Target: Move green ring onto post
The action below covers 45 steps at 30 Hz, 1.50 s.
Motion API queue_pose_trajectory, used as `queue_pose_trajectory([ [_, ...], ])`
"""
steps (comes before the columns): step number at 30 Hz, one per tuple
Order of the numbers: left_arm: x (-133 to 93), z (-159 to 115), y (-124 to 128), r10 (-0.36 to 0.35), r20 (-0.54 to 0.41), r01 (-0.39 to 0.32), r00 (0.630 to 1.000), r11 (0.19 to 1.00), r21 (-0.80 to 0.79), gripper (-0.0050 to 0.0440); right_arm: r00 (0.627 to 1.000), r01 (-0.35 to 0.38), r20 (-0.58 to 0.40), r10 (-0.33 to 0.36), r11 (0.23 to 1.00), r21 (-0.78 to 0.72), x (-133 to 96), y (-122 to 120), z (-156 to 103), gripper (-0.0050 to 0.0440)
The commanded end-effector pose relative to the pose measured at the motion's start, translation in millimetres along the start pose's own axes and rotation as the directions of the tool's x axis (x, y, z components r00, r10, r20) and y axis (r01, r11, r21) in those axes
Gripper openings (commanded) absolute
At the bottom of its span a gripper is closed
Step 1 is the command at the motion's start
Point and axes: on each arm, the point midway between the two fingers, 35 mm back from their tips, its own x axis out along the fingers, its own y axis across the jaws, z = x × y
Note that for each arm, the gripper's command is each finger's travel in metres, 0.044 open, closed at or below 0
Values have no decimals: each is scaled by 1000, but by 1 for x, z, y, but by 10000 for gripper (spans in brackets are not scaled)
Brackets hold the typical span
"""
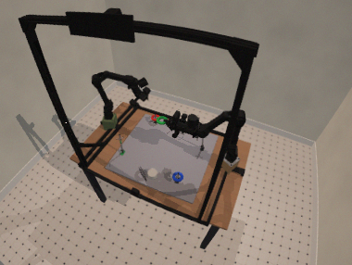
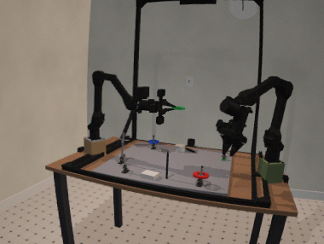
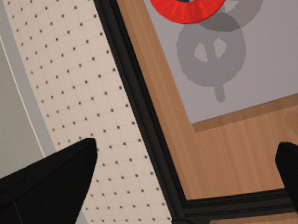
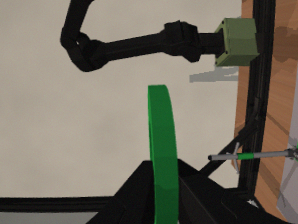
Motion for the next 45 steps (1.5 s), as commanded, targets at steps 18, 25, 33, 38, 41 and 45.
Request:
queue_pose_trajectory([
  [18, -43, -76, -39, -330, -111, 263, 938, 880, -396, 400, 1000, -3, -2, 3, 1000, 1, 10, 3, -5, 0],
  [25, -43, -76, -39, -330, -111, 263, 938, 880, -396, 400, 1000, -3, -2, 3, 1000, 1, 36, 6, -17, 0],
  [33, -43, -76, -39, -330, -111, 263, 938, 880, -396, 400, 1000, -3, -2, 3, 1000, 1, 58, 7, -29, 0],
  [38, -43, -76, -39, -330, -111, 263, 938, 880, -396, 400, 1000, -3, -2, 3, 1000, 1, 76, 7, -39, 0],
  [41, -43, -76, -39, -330, -111, 263, 938, 880, -396, 400, 1000, -3, -2, 3, 1000, 1, 86, 7, -46, 0],
  [45, -43, -76, -39, -330, -111, 263, 938, 880, -396, 400, 1000, -3, -2, 3, 1000, 1, 99, 5, -54, 0],
])
